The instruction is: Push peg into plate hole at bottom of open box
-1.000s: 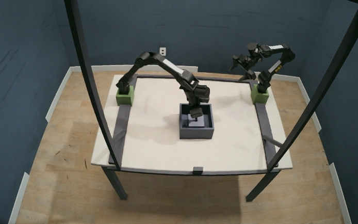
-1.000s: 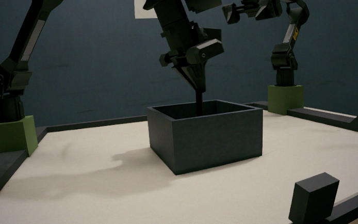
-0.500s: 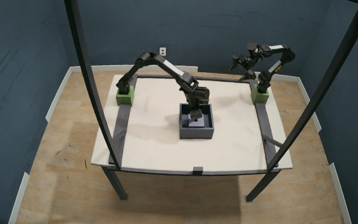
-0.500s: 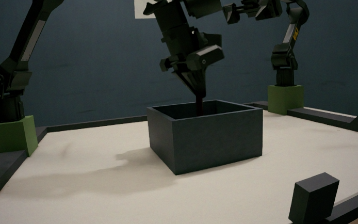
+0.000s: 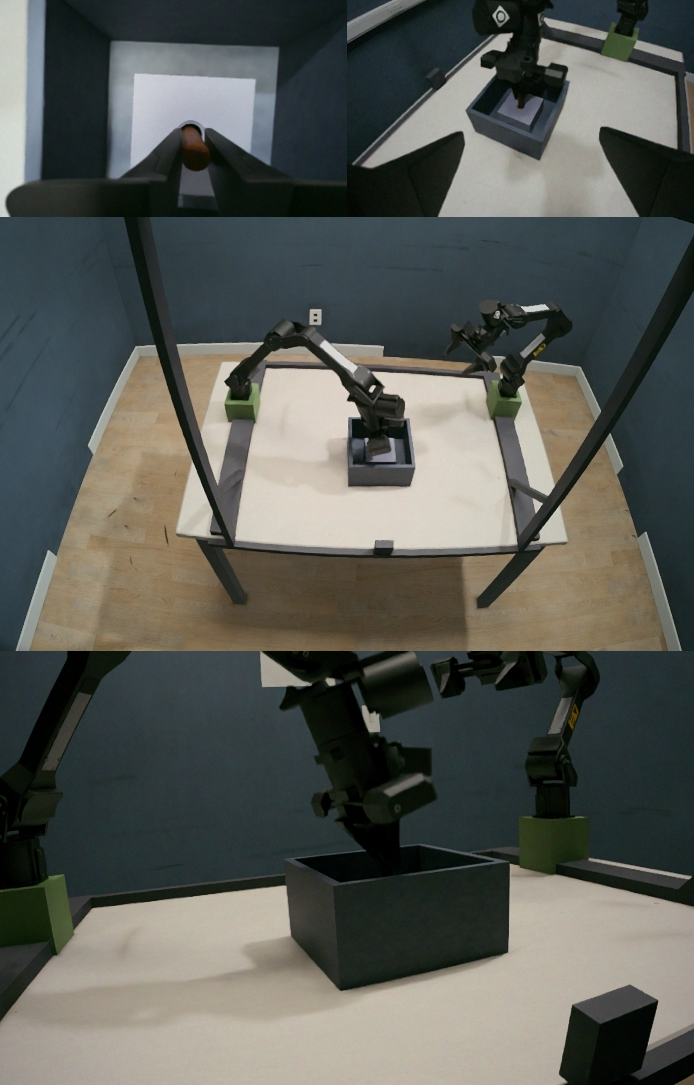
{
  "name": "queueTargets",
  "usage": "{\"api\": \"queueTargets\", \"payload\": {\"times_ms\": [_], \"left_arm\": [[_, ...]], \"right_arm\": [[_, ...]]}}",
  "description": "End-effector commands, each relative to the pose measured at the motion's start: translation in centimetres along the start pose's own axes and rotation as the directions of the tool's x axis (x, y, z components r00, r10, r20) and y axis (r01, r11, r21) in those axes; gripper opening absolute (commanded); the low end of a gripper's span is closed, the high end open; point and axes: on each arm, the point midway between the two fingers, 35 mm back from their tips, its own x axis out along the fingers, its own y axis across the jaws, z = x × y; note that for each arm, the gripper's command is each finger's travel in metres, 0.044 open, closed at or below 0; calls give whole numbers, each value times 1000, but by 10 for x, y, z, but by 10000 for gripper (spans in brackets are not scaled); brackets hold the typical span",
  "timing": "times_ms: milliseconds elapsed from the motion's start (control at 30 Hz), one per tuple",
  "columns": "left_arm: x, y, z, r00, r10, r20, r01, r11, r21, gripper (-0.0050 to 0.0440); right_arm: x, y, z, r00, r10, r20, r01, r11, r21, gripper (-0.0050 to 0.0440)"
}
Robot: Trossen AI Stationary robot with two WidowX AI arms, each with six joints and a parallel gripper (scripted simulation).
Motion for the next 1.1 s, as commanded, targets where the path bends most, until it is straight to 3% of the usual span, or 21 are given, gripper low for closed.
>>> {"api": "queueTargets", "payload": {"times_ms": [0,200,267,433,600,867,1067], "left_arm": [[7,1,0,1000,-1,8,1,1000,-5,26],[15,-1,0,1000,-5,15,5,1000,-6,26],[6,0,3,999,-30,38,30,999,-14,26],[27,1,-10,1000,-23,15,23,1000,-10,26],[29,1,-12,1000,-23,15,24,1000,-10,26],[10,-2,4,998,-40,46,41,999,-14,26],[10,-2,4,998,-38,46,38,999,-13,26]], "right_arm": [[-3,0,5,1000,-1,17,1,1000,-3,440],[-3,0,5,1000,-1,17,1,1000,-3,440],[-3,0,5,1000,-1,17,1,1000,-3,440],[-3,0,5,1000,-1,17,1,1000,-3,440],[-3,0,5,1000,-1,17,1,1000,-3,440],[-3,0,5,1000,-1,17,1,1000,-3,440],[-3,0,5,1000,-1,17,1,1000,-3,440]]}}
